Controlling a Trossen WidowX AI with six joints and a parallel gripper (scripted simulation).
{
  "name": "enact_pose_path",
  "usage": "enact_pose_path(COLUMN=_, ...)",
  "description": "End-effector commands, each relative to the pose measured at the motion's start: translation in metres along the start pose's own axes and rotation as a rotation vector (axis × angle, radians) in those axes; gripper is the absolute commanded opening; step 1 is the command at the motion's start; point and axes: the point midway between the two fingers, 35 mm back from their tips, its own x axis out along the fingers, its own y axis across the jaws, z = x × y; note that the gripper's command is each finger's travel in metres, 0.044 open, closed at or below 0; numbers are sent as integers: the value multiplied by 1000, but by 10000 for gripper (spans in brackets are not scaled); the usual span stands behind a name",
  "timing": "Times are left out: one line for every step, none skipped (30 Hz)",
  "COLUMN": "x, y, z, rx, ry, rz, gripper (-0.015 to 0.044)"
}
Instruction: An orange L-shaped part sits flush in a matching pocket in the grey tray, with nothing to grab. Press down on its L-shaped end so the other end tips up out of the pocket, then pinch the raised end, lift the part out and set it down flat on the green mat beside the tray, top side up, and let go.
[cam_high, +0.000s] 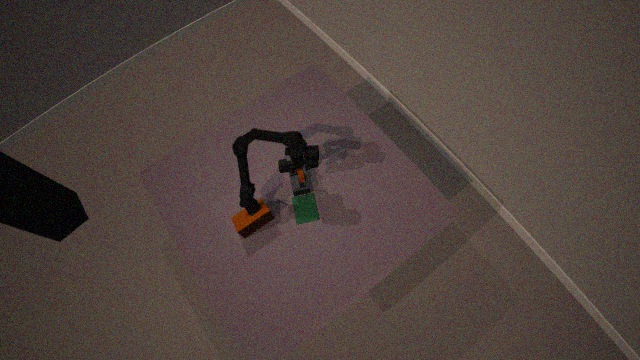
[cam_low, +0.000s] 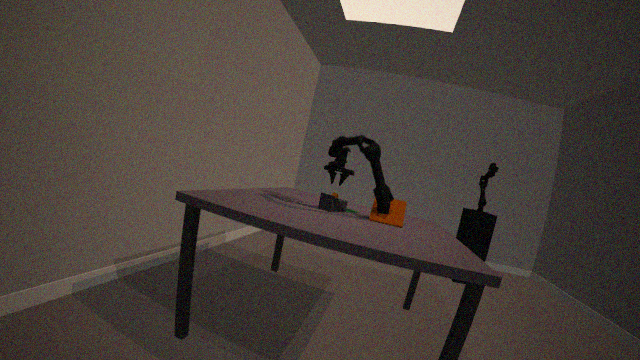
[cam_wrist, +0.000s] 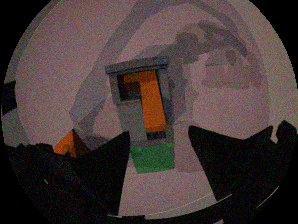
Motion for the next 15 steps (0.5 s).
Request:
enact_pose_path(x=3, y=0, z=-4, rx=-64, ry=6, rz=7, gripper=280)
enact_pose_path(x=5, y=0, z=-4, rx=-64, ry=6, rz=7, gripper=280)
enact_pose_path(x=8, y=0, z=-4, rx=-64, ry=6, rz=7, gripper=280)
enact_pose_path(x=11, y=0, z=-4, rx=-64, ry=6, rz=7, gripper=280)
enact_pose_path(x=16, y=0, z=-4, rx=-64, ry=6, rz=6, gripper=280)
enact_pose_path(x=20, y=0, z=-4, rx=-64, ry=6, rz=6, gripper=280)
enact_pose_path(x=25, y=0, z=-4, rx=-64, ry=5, rz=6, gripper=280)
enact_pose_path(x=29, y=0, z=-4, rx=-65, ry=5, rz=7, gripper=280)
enact_pose_path(x=32, y=1, z=-4, rx=-65, ry=5, rz=7, gripper=280)
enact_pose_path(x=32, y=1, z=-4, rx=-65, ry=5, rz=7, gripper=280)
enact_pose_path(x=33, y=1, z=-4, rx=-65, ry=5, rz=7, gripper=280)
enact_pose_path(x=33, y=1, z=-4, rx=-65, ry=5, rz=7, gripper=280)
enact_pose_path(x=34, y=0, z=-4, rx=-65, ry=5, rz=7, gripper=280)
enact_pose_path(x=35, y=0, z=-4, rx=-65, ry=5, rz=7, gripper=280)
enact_pose_path(x=36, y=0, z=-4, rx=-65, ry=5, rz=6, gripper=280)
